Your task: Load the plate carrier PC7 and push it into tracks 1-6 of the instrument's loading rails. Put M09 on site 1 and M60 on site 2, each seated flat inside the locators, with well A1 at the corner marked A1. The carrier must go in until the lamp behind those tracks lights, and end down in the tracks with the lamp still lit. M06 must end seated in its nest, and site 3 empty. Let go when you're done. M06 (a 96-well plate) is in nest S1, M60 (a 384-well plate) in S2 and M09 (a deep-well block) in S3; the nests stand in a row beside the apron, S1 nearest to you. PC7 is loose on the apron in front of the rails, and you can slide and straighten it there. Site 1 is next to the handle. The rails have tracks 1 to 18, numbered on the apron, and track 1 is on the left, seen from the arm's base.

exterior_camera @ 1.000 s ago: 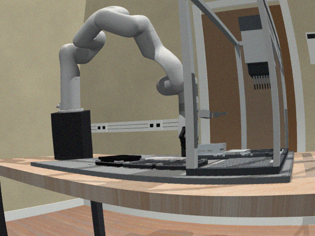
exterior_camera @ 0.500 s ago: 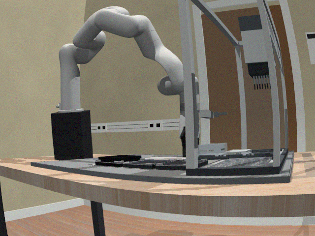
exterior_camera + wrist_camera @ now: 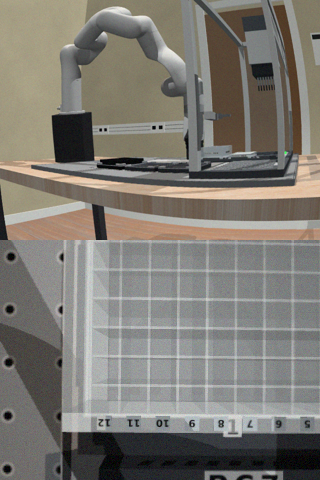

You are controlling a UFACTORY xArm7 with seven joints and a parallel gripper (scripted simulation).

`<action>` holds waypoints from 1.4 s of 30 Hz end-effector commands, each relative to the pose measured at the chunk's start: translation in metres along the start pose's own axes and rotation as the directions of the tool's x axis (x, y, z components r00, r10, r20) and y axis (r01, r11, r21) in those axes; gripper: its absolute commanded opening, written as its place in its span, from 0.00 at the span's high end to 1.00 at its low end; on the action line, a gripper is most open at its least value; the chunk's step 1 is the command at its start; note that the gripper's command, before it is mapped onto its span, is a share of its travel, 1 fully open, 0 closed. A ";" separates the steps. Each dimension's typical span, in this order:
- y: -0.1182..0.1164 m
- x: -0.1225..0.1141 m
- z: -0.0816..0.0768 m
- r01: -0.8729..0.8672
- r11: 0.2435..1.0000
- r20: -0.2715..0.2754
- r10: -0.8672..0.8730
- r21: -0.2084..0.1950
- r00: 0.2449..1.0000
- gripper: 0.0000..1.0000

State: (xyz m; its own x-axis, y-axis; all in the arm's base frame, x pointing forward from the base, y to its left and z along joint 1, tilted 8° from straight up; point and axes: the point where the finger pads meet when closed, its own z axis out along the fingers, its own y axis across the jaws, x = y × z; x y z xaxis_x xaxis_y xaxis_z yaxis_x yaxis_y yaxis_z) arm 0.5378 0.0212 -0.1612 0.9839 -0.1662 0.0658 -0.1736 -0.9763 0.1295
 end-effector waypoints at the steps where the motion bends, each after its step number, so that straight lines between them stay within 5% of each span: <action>1: -0.001 0.004 -0.002 0.000 1.000 -0.005 0.000 0.002 1.000 0.18; 42: -0.001 -0.002 -0.002 0.000 1.000 -0.005 0.000 0.002 1.000 0.18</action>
State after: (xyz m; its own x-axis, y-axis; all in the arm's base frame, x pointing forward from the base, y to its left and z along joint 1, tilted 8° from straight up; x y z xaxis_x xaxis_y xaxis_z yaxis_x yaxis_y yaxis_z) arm 0.5378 0.0207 -0.1602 0.9835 -0.1674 0.0691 -0.1752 -0.9760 0.1293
